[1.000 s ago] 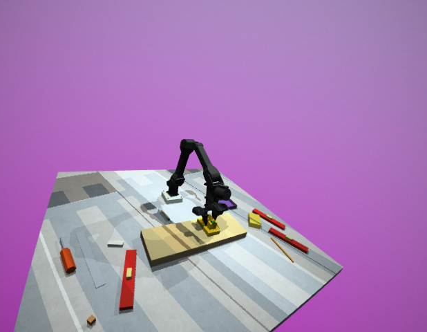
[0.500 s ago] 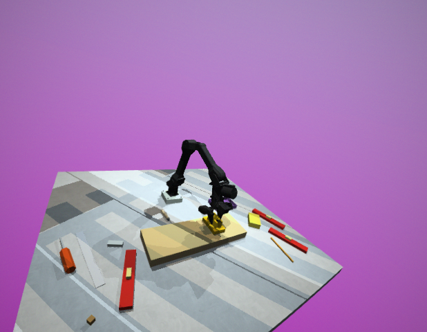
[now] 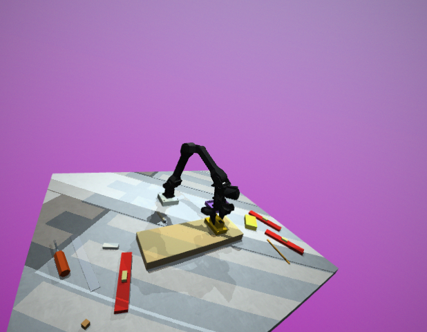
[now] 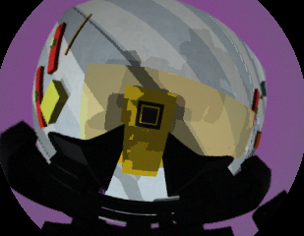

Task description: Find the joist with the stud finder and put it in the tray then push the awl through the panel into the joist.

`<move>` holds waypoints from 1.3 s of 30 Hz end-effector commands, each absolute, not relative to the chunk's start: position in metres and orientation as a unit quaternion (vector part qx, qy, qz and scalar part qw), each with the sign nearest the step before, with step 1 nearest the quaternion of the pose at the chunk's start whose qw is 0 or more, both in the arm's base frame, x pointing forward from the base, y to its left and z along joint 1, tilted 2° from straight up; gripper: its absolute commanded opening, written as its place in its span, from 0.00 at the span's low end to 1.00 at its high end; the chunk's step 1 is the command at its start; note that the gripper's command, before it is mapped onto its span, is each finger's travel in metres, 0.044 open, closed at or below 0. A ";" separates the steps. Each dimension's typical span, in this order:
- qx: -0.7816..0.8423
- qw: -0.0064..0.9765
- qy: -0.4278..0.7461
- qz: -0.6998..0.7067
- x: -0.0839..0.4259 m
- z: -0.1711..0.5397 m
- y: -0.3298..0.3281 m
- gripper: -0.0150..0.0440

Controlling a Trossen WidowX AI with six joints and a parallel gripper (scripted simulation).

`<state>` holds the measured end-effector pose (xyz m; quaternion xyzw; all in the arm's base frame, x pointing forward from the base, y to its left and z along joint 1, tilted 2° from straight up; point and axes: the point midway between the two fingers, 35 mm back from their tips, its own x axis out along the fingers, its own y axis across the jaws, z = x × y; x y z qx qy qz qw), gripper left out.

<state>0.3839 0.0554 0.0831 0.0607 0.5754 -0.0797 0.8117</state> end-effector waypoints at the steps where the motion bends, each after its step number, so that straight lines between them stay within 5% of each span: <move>1: 0.062 0.812 0.575 -0.075 0.387 0.084 0.068 0.25; 39: 0.064 0.812 0.575 -0.074 0.396 0.085 0.116 0.25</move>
